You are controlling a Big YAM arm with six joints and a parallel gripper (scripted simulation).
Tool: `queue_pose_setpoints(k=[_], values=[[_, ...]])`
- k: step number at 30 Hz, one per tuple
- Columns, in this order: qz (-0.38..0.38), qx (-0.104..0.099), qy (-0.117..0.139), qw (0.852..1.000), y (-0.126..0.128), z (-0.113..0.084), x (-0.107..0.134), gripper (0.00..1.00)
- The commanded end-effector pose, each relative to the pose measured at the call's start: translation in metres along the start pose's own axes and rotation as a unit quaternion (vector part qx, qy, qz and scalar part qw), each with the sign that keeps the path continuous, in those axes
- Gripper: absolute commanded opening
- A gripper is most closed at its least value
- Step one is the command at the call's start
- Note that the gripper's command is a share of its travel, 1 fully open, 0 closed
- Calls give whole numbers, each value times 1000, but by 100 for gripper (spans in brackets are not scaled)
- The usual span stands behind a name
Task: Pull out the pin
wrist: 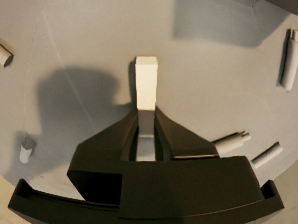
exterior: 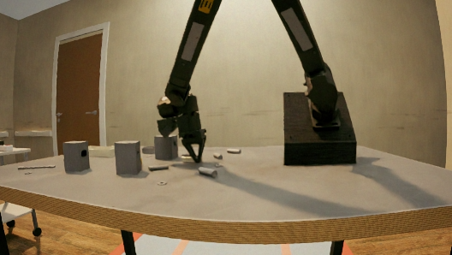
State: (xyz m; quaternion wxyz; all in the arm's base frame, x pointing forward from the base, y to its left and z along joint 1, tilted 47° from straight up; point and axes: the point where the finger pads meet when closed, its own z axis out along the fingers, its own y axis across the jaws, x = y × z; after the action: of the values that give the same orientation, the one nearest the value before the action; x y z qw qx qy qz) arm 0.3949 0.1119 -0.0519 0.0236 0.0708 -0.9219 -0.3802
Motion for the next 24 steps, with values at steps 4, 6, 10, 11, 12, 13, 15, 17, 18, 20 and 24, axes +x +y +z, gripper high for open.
queue_pose_setpoints(k=[4,6,10,11,12,13,15,17,18,20,24], values=[[-1,1,22,1000,-1,29,4,0],[-1,1,22,1000,-1,30,4,0],[-1,1,23,1000,-1,30,4,0],[-1,1,23,1000,-1,30,4,0],[-1,1,23,1000,-1,30,4,0],[-1,1,23,1000,-1,30,4,0],[-2,1,23,1000,-1,30,4,0],[-2,1,23,1000,-1,31,4,0],[-2,2,23,1000,-1,31,4,0],[-3,2,24,1000,-1,32,4,0],[-3,2,24,1000,-1,32,4,0]])
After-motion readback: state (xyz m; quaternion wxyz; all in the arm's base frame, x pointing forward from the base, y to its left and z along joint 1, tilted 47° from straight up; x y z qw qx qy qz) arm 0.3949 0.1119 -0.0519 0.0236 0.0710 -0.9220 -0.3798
